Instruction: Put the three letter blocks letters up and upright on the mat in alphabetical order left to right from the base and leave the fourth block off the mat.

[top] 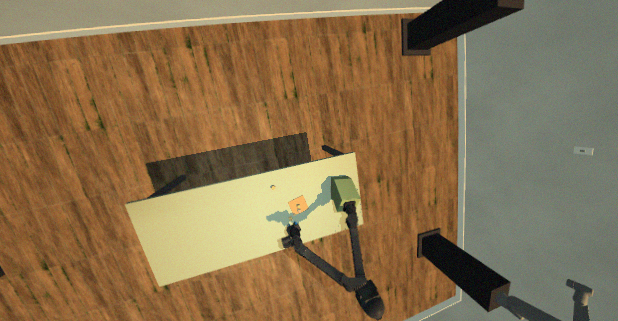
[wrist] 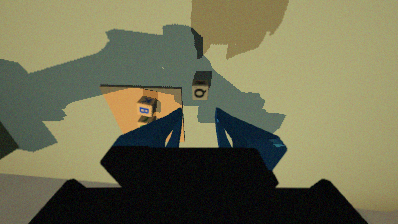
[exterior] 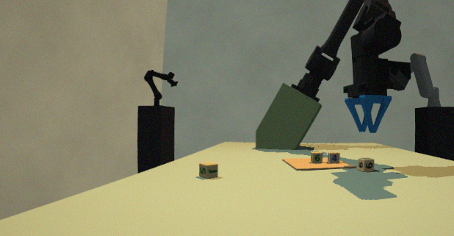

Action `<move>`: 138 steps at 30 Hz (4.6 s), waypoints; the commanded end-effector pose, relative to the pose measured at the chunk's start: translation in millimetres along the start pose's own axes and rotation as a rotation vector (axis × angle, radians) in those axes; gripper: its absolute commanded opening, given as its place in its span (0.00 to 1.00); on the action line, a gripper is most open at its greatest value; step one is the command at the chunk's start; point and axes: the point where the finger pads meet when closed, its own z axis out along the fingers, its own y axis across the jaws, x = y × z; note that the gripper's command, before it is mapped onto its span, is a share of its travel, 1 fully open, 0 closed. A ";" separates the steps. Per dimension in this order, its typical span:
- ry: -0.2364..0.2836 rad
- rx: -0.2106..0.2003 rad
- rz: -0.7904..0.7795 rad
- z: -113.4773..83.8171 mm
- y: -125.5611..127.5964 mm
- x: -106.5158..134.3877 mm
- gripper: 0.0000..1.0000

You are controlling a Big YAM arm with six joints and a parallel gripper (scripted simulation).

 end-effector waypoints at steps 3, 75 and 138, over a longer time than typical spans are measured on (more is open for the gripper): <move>0.005 0.035 0.013 -4.3 -13.8 5.9 0.41; 0.001 0.034 -0.008 42.2 -18.1 -3.4 0.41; -0.001 0.034 -0.006 70.9 -17.5 -5.5 0.22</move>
